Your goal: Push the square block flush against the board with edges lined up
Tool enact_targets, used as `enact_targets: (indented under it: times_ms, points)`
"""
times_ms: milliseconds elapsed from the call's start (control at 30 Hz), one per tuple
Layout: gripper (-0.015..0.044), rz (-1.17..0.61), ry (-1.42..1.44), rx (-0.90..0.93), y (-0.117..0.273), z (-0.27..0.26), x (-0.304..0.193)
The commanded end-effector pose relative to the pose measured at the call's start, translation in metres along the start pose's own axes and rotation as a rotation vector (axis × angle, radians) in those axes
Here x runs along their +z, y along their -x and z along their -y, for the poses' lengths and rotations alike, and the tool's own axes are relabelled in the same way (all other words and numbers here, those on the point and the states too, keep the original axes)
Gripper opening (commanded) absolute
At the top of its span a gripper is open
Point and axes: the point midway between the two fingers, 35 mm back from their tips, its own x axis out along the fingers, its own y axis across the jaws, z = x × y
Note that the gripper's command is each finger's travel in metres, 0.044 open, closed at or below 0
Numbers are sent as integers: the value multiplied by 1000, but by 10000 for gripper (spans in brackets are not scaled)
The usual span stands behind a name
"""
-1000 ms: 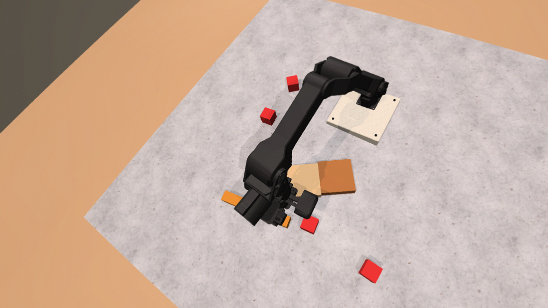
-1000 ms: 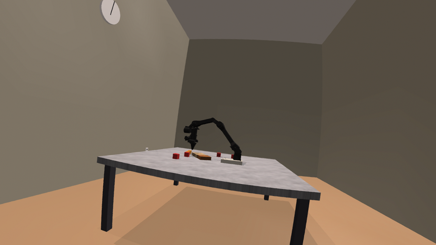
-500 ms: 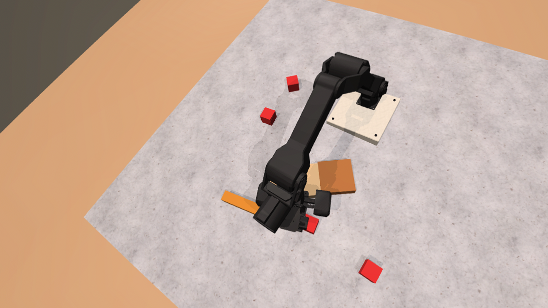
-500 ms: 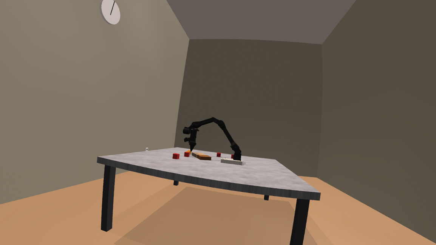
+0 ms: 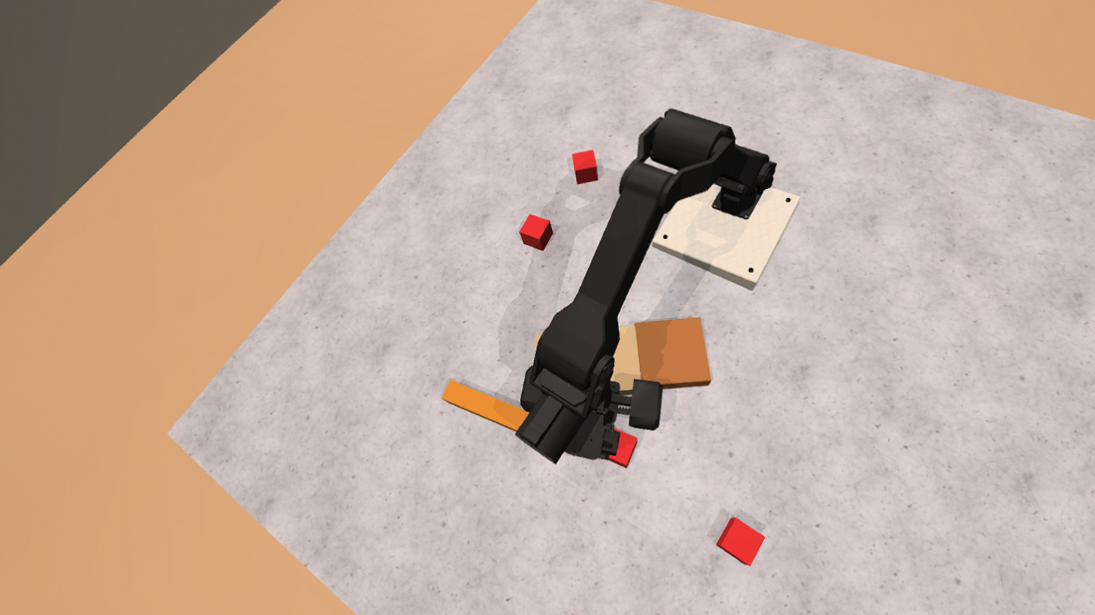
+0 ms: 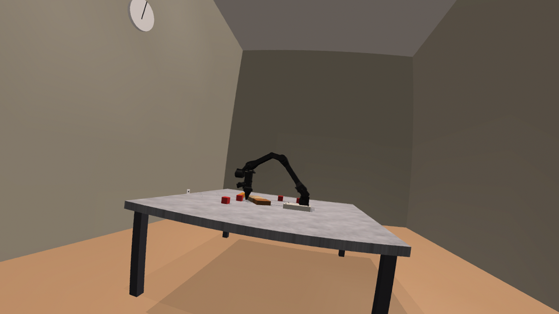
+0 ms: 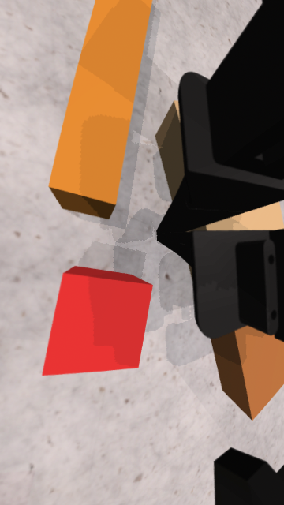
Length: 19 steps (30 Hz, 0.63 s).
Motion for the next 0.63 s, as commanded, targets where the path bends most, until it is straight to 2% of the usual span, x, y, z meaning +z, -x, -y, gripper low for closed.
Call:
enact_targets:
  times_ms: [0,267,600]
  points:
    - [0,2,3,2,1,0,-6]
    - [0,1,3,2,1,0,-18]
    - [0,2,3,2,1,0,-6]
